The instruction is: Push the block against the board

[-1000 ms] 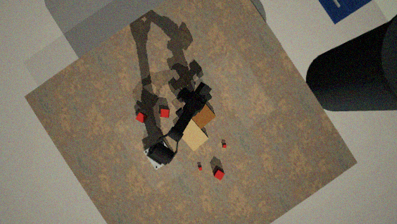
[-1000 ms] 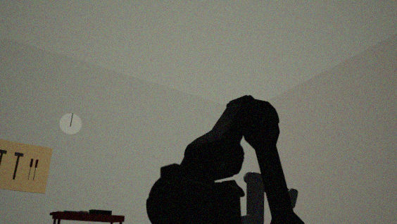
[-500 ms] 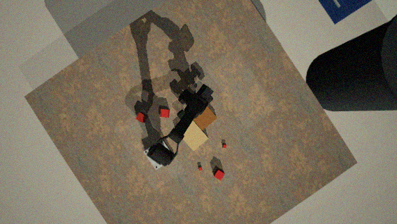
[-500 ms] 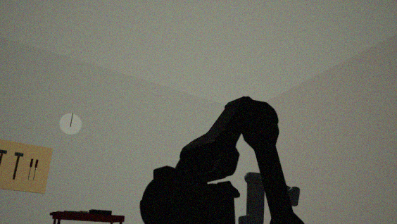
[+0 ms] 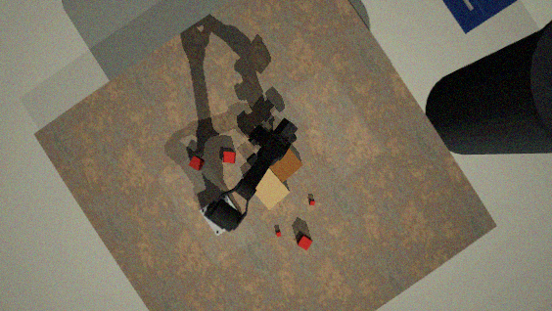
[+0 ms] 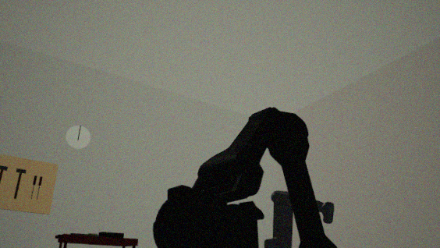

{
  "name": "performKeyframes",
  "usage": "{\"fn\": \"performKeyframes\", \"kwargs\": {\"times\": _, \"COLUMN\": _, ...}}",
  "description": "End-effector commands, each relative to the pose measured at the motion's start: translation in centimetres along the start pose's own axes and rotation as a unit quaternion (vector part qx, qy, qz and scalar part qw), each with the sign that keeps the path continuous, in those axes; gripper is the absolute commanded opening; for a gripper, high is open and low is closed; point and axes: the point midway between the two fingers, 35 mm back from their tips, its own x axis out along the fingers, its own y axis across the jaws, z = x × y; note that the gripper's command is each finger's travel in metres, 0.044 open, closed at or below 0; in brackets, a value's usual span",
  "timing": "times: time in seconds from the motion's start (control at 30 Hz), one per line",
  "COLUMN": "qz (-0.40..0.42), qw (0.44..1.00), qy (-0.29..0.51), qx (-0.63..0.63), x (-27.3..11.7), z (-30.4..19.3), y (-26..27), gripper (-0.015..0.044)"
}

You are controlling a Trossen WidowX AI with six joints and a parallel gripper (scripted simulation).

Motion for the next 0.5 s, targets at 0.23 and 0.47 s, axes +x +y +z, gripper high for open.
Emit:
{"fn": "performKeyframes", "kwargs": {"times": 0.23, "qz": -0.001, "qw": 1.000, "qy": 0.001, "qx": 0.001, "x": 0.0, "z": 1.7, "y": -0.1, "gripper": 0.0000}}
{"fn": "performKeyframes", "kwargs": {"times": 0.47, "qz": -0.001, "qw": 1.000, "qy": 0.001, "qx": 0.001, "x": 0.0, "z": 2.9, "y": -0.1, "gripper": 0.0000}}
